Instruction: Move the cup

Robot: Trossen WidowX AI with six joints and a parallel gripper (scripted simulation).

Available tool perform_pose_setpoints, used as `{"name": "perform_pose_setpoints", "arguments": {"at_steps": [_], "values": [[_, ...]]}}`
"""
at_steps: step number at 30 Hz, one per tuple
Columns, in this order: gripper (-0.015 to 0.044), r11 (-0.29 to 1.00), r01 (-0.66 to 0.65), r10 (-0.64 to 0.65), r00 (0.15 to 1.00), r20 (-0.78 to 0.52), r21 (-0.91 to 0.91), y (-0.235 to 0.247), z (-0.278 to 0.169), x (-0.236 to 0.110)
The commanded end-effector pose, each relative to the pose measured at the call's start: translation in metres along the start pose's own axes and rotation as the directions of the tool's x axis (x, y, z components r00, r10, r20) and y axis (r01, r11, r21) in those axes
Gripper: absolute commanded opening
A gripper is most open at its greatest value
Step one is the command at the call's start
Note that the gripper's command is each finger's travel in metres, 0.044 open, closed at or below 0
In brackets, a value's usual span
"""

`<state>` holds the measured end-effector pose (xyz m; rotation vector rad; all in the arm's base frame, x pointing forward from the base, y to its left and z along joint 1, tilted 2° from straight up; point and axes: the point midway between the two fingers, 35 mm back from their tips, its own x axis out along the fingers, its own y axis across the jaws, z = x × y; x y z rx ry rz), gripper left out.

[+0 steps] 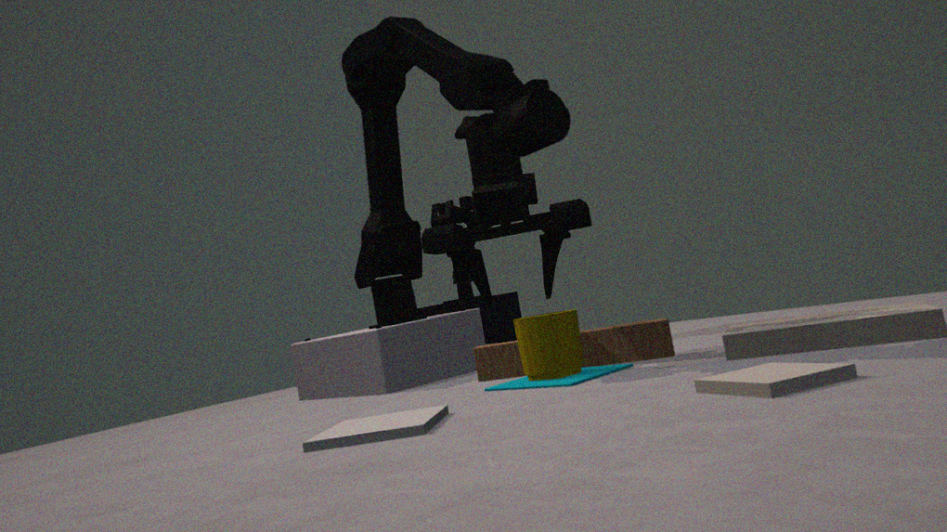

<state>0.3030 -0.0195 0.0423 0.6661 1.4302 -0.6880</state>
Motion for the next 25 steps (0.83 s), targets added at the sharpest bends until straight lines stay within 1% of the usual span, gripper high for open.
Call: {"name": "perform_pose_setpoints", "arguments": {"at_steps": [1,2,3,16,20,21,25], "values": [[0.0409,1.0,0.001,-0.001,1.0,0.0,0.0,0.0,0.0,-0.002],[0.0435,1.0,0.001,-0.001,1.0,0.0,0.0,0.0,0.0,-0.004],[0.044,1.0,0.001,-0.001,1.0,0.0,0.001,0.0,0.0,-0.006],[0.044,1.0,-0.001,0.001,1.0,0.007,0.005,0.001,-0.001,-0.062],[0.044,1.0,-0.001,0.001,1.0,0.007,0.005,0.001,-0.001,-0.064],[0.044,1.0,-0.002,0.002,1.0,0.002,-0.001,0.002,-0.001,-0.059],[0.044,1.0,-0.002,0.002,1.0,0.002,-0.001,0.002,-0.001,-0.059]]}}
